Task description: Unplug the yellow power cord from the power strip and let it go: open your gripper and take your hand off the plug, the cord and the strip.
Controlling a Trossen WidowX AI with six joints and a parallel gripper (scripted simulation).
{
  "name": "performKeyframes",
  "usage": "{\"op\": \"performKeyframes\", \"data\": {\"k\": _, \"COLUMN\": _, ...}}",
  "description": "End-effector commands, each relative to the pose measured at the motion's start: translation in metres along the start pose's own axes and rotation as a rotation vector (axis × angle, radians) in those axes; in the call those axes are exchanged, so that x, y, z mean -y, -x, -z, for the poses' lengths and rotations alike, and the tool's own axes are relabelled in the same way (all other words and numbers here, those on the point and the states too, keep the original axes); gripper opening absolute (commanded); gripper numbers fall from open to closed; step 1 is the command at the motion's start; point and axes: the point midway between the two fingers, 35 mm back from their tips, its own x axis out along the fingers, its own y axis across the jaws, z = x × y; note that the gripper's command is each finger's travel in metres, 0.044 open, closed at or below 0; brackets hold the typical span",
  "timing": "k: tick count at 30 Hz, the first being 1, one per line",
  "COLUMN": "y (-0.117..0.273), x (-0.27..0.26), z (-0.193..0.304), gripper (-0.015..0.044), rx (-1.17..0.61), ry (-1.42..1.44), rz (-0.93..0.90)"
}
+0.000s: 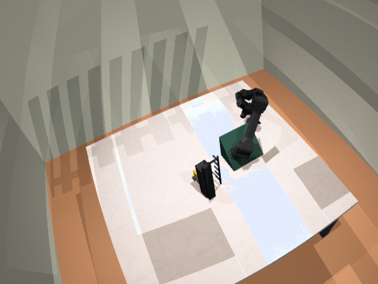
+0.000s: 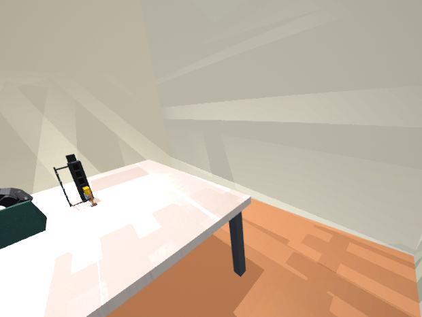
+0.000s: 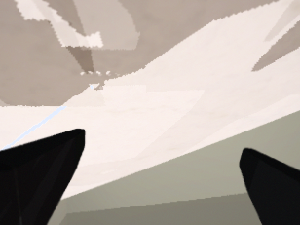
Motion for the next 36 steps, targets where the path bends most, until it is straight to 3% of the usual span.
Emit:
{"op": "performKeyframes", "data": {"k": 1, "y": 0.002, "x": 0.0, "z": 0.0, "gripper": 0.0374, "rx": 0.005, "ry": -0.006, "rz": 0.003}}
{"op": "performKeyframes", "data": {"k": 9, "y": 0.11, "x": -0.011, "z": -0.02, "gripper": 0.0164, "rx": 0.244, "ry": -0.241, "rz": 0.093}}
{"op": "performKeyframes", "data": {"k": 16, "y": 0.206, "x": -0.061, "z": -0.044, "gripper": 0.016, "rx": 0.471, "ry": -0.369, "rz": 0.102}}
{"op": "performKeyframes", "data": {"k": 23, "y": 0.283, "x": -0.145, "z": -0.064, "gripper": 0.016, "rx": 0.659, "ry": -0.42, "rz": 0.035}}
{"op": "performKeyframes", "data": {"k": 30, "y": 0.33, "x": -0.251, "z": -0.073, "gripper": 0.016, "rx": 0.777, "ry": -0.447, "rz": -0.114}}
{"op": "performKeyframes", "data": {"k": 36, "y": 0.345, "x": -0.358, "z": -0.067, "gripper": 0.016, "rx": 0.79, "ry": -0.448, "rz": -0.286}}
